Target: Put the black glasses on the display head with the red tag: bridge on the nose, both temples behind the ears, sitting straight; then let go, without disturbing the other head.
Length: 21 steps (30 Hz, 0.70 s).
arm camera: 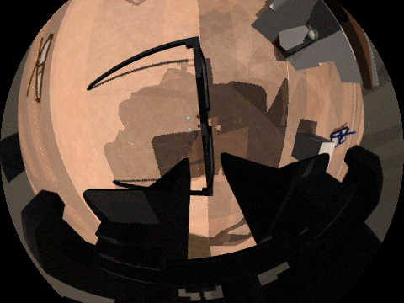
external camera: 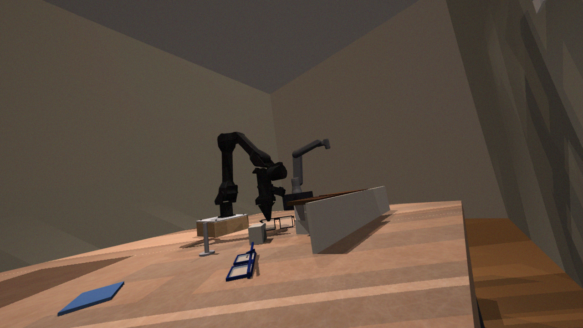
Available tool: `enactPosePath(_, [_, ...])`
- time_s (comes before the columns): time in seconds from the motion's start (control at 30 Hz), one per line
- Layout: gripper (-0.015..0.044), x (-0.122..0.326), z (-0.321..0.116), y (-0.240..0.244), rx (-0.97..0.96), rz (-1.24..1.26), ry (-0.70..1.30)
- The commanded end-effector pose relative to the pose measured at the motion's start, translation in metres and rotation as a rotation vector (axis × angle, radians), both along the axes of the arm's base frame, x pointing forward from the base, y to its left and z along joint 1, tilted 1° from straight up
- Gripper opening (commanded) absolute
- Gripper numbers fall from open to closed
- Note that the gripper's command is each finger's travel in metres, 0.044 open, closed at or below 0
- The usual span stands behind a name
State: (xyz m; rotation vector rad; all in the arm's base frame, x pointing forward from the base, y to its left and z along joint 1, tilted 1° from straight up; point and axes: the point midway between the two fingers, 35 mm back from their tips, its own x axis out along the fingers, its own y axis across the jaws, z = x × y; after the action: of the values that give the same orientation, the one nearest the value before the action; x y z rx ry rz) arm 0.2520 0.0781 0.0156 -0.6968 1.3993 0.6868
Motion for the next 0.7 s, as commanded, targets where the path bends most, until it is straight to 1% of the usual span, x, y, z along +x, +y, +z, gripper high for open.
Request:
enactPosePath(0.0, [0.0140, -0.0017, -0.0092, -0.0015, -0.007, -0.006, 0.007])
enactPosePath(0.3, [0.0140, -0.0022, -0.0180, -0.0018, -0.007, -0.006, 0.007])
enactPosePath(0.67, [0.0067, -0.0011, -0.0144, -0.0005, -0.001, -0.001, 0.003])
